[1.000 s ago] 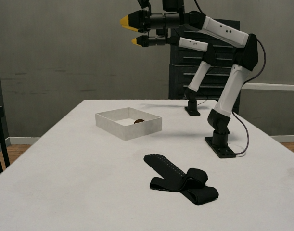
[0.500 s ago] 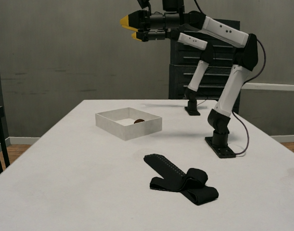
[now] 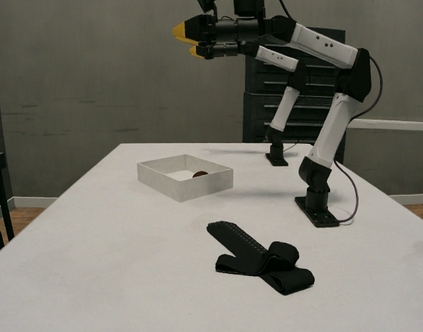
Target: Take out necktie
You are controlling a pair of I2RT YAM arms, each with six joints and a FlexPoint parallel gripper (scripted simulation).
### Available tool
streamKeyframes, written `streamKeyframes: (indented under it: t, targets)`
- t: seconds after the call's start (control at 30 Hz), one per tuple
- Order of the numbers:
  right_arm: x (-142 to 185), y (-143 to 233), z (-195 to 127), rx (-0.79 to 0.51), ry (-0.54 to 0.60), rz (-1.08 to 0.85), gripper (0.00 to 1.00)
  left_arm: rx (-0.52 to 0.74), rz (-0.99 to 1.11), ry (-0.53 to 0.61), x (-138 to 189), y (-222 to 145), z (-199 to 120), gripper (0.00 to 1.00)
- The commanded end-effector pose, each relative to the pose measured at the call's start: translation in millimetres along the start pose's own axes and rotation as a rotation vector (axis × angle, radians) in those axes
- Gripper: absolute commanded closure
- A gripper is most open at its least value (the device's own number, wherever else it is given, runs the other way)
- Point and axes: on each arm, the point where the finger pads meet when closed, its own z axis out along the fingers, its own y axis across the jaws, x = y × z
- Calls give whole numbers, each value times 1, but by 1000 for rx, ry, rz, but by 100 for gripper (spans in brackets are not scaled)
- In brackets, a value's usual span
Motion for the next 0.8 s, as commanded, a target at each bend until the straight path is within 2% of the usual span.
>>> streamKeyframes:
  t: [0.0,0.77]
  targets:
    - [-17,0,-5,0,-37,0,0,15,7,-28,-10,-4,-4,0]
    - [-17,0,-5,0,-36,0,0,15,7,-27,14,-3,-2,0]
